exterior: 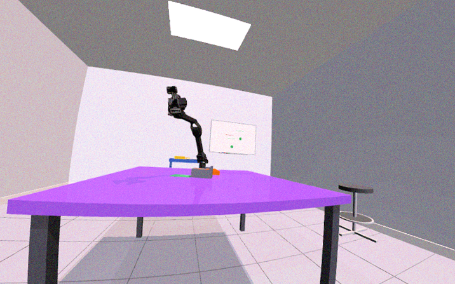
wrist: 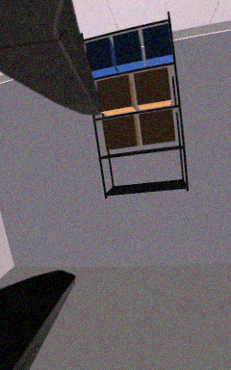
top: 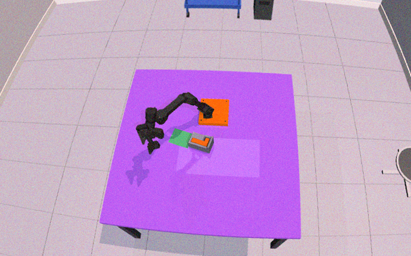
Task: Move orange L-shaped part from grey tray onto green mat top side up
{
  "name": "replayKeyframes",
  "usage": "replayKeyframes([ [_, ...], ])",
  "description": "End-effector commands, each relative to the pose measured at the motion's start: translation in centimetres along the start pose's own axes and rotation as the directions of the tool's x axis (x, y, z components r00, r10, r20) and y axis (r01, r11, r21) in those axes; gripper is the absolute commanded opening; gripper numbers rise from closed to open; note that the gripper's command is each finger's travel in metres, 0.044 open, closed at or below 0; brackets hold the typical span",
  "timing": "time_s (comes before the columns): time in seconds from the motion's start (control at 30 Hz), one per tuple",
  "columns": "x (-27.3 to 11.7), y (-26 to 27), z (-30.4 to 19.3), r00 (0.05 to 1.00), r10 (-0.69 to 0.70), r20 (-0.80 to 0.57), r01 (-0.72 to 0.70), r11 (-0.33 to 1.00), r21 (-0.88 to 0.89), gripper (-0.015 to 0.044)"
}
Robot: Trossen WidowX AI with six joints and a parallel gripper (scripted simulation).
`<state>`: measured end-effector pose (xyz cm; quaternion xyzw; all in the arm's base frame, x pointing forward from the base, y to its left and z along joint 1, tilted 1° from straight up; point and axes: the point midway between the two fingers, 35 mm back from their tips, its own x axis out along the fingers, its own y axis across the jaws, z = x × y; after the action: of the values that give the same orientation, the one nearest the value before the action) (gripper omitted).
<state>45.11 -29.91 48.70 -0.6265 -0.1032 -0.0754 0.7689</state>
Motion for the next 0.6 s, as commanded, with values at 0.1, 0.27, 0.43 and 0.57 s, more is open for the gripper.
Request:
replayKeyframes([
  [0.1, 1.2, 3.8, 1.7, 0.993, 0.108, -0.043, -0.093, 0.958, 0.271, 0.0295],
  [0.27, 1.2, 13.7, 7.2, 0.901, 0.422, -0.095, -0.212, 0.622, 0.754, 0.018],
  [0.43, -3.3, 22.9, 13.6, 0.679, 0.728, -0.096, -0.116, 0.236, 0.965, 0.018],
  [0.57, -9.2, 28.2, 18.1, 0.436, 0.895, -0.094, 0.058, 0.077, 0.995, 0.018],
])
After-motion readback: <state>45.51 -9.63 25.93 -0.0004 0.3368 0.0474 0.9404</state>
